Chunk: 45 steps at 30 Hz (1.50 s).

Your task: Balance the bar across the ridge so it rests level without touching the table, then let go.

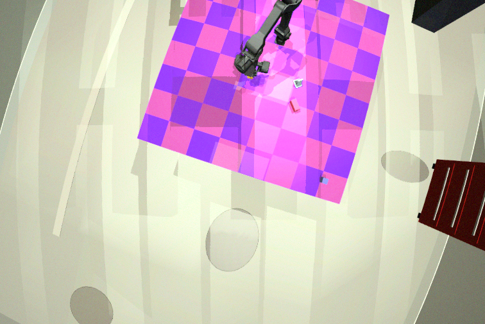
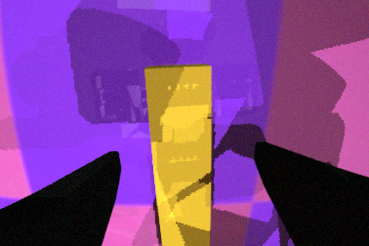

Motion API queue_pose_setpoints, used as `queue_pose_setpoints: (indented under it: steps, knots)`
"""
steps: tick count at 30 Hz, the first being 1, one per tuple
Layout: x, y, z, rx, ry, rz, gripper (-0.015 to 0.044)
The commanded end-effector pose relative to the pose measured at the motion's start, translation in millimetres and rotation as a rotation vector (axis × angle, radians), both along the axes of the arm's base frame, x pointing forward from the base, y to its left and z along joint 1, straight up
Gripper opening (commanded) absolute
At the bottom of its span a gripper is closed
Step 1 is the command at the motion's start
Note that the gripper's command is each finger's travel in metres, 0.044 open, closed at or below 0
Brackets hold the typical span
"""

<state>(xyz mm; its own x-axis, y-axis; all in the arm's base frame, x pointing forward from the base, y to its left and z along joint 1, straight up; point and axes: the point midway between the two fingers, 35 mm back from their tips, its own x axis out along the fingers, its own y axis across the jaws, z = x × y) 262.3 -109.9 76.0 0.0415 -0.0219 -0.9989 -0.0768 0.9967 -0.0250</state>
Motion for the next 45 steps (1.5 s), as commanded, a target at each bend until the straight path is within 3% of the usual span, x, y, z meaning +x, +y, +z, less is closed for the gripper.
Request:
queue_pose_setpoints:
  steps: [1, 13, 45]
  knots:
    - [-3, 2, -9, 0.011, 0.014, -0.005, 0.0315]
    - [-2, 2, -28, 0.011, 0.014, -0.005, 0.0315]
    - [-2, 2, -28, 0.011, 0.014, -0.005, 0.0315]
